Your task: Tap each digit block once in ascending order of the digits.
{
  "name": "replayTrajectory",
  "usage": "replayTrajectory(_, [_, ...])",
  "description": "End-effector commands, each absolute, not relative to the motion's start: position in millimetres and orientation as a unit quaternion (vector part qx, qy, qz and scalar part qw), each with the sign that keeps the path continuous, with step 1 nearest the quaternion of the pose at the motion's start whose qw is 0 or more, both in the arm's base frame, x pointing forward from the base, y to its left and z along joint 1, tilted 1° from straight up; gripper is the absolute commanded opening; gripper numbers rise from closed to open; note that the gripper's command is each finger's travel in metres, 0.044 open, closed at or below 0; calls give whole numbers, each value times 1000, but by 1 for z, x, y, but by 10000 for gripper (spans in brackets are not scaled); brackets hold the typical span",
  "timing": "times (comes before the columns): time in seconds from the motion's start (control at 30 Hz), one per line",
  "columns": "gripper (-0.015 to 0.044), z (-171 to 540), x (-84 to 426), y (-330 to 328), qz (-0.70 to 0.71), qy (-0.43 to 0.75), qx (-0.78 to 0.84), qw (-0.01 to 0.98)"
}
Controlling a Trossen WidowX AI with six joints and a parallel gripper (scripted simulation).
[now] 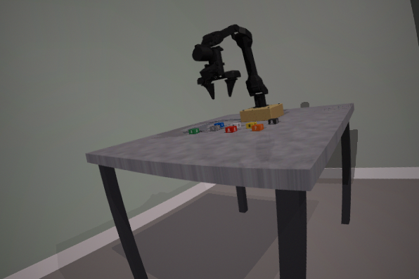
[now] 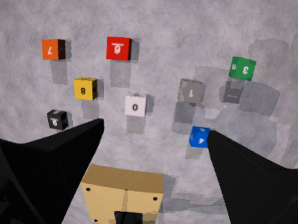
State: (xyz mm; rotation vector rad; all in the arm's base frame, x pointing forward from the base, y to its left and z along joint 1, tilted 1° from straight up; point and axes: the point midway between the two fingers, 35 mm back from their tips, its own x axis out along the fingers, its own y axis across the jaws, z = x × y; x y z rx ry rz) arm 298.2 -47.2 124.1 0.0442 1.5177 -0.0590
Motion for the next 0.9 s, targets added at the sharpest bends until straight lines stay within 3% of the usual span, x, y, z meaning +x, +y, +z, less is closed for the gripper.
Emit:
replayTrajectory(0.0, [400, 116, 270, -19, -31, 689, 24, 724])
replayTrajectory(0.1, [400, 115, 268, -17, -30, 689, 24, 724])
replayTrajectory(0.33, [216, 37, 272, -18, -30, 689, 24, 724])
replayTrajectory(0.57, [33, 34, 272, -18, -30, 689, 24, 724])
replayTrajectory(0.87, [20, 34, 272, -18, -30, 689, 24, 724])
